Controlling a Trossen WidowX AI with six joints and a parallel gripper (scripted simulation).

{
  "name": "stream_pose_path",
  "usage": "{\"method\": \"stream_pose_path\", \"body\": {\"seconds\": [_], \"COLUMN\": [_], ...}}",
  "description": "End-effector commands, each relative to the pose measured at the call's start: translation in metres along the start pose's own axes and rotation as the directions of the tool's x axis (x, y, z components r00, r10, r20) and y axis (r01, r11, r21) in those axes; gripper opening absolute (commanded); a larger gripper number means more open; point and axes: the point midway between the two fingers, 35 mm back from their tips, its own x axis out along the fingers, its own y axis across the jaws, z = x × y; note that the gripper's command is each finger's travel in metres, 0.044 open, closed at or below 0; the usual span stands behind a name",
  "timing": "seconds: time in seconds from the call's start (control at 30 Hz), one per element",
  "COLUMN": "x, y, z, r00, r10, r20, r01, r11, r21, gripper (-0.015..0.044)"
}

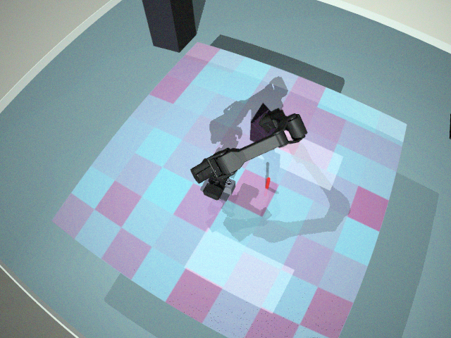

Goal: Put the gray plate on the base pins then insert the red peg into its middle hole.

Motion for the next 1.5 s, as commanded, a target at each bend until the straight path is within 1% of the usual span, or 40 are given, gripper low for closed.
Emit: {"method": "stream_pose_path", "body": {"seconds": [0.0,0.27,1.47], "x": [0.01,0.022,0.023], "y": [-0.005,-0.01,-0.011], "z": [0.014,0.033,0.035], "r00": [1.0,1.0,1.0], "r10": [-0.01,-0.009,-0.01], "r20": [-0.002,-0.002,-0.002], "r01": [0.01,0.009,0.01], "r11": [1.0,1.0,1.0], "r21": [0.005,0.005,0.005], "gripper": [0.0,0.0,0.0]}}
